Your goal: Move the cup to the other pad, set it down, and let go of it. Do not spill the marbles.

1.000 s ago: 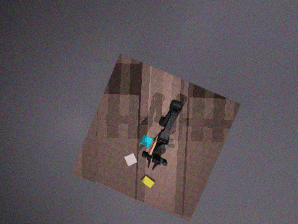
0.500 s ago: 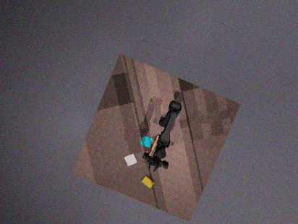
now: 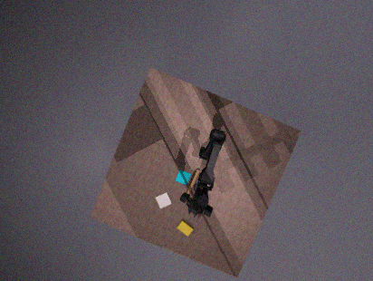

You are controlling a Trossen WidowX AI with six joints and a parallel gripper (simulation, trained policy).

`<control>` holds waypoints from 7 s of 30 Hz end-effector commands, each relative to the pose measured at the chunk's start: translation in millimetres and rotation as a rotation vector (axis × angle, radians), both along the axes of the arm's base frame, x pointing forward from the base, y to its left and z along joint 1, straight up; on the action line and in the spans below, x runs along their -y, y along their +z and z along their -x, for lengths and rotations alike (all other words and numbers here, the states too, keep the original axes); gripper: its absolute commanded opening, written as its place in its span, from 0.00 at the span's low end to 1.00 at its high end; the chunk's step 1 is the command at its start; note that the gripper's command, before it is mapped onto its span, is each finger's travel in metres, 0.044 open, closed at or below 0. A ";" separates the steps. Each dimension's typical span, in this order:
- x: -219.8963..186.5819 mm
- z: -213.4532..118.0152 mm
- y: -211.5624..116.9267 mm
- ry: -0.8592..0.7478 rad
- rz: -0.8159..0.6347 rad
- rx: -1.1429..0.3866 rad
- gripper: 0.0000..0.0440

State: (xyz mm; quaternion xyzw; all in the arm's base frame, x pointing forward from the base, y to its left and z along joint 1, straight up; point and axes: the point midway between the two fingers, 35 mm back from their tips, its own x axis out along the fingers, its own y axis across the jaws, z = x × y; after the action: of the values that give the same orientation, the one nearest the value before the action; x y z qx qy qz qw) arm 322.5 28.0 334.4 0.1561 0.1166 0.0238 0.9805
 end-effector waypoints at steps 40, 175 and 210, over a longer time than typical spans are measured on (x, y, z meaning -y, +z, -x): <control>-44.1 -4.1 -35.3 -0.179 -0.467 -0.604 0.35; 15.2 74.3 -187.7 -0.846 -0.513 -1.181 0.04; 85.8 65.7 -223.0 -0.990 -0.659 -1.013 0.00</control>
State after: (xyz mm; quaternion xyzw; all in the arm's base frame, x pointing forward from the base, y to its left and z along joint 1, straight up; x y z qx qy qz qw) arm 259.2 -54.4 117.7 0.4664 0.4562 -0.4538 0.6069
